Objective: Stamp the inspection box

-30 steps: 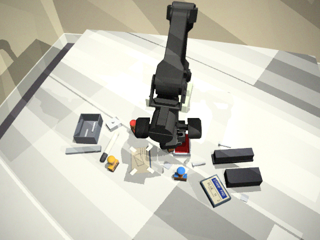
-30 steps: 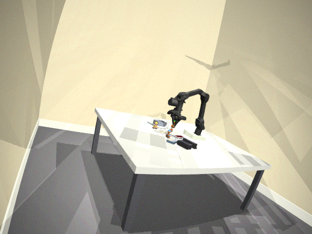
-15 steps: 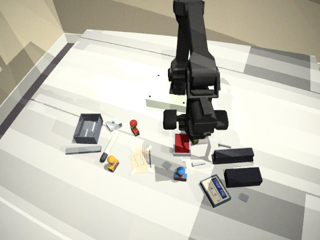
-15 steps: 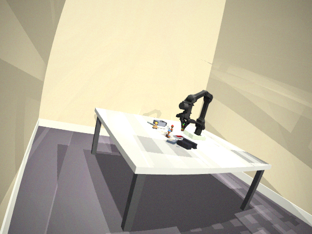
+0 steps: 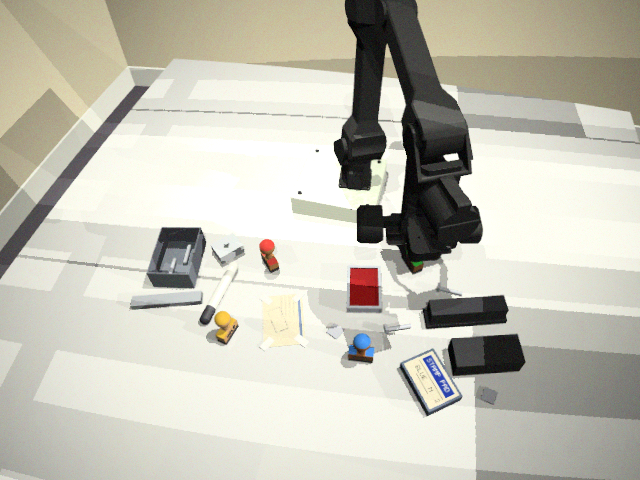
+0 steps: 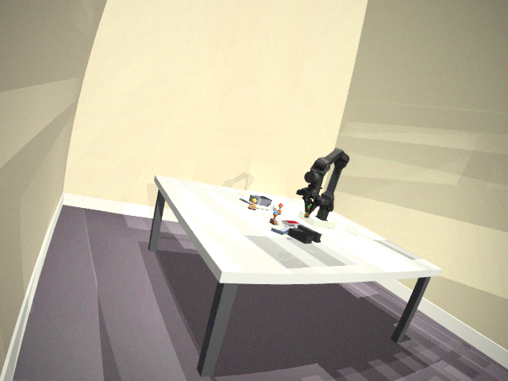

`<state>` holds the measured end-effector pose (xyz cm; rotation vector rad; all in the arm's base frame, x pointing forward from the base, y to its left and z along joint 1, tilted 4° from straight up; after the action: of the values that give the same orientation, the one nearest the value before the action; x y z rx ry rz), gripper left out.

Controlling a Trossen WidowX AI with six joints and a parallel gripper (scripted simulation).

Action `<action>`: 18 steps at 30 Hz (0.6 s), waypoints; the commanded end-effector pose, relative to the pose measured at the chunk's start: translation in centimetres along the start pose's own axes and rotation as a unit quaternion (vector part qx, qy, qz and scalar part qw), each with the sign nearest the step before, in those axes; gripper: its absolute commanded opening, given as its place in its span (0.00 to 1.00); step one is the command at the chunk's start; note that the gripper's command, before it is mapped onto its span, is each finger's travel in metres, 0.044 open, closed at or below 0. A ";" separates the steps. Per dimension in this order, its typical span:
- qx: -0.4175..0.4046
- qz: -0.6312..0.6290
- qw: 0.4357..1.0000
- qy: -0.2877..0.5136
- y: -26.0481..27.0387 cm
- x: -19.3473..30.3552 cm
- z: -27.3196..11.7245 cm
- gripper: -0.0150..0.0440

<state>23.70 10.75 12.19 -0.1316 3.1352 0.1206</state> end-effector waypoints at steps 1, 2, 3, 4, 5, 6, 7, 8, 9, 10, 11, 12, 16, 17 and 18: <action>-0.001 0.002 1.000 0.003 0.1 0.1 0.5 0.25; -0.001 0.002 1.000 0.003 0.1 0.1 0.7 0.25; -0.001 0.002 1.000 0.003 0.1 0.1 0.9 0.25; -0.001 0.002 1.000 0.003 0.1 0.1 1.0 0.25; -0.001 0.002 1.000 0.003 0.1 0.1 1.2 0.25; -0.001 0.002 1.000 0.003 0.1 0.1 1.3 0.25; -0.001 0.002 1.000 0.003 0.1 0.1 1.5 0.25; -0.001 0.002 1.000 0.003 0.1 0.1 1.7 0.25; -0.001 0.002 1.000 0.003 0.1 0.0 1.8 0.25; -0.001 0.002 1.000 0.003 0.1 0.0 2.0 0.25; -0.001 0.002 1.000 0.003 0.1 0.0 2.2 0.25; -0.001 0.002 1.000 0.003 0.1 0.0 2.3 0.25; -0.001 0.002 1.000 0.003 0.1 0.0 3.0 0.25; -0.001 0.002 1.000 0.003 0.1 0.0 3.1 0.25; -0.001 0.002 1.000 0.003 0.1 0.0 3.3 0.25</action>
<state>23.80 11.09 9.41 -0.1324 3.1345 0.1214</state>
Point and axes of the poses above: the point midway between the two fingers, 35 mm back from their tips, its own z axis out along the fingers, its own y axis across the jaws, x = y × z, the point moved 3 cm from there along -z, back along the fingers
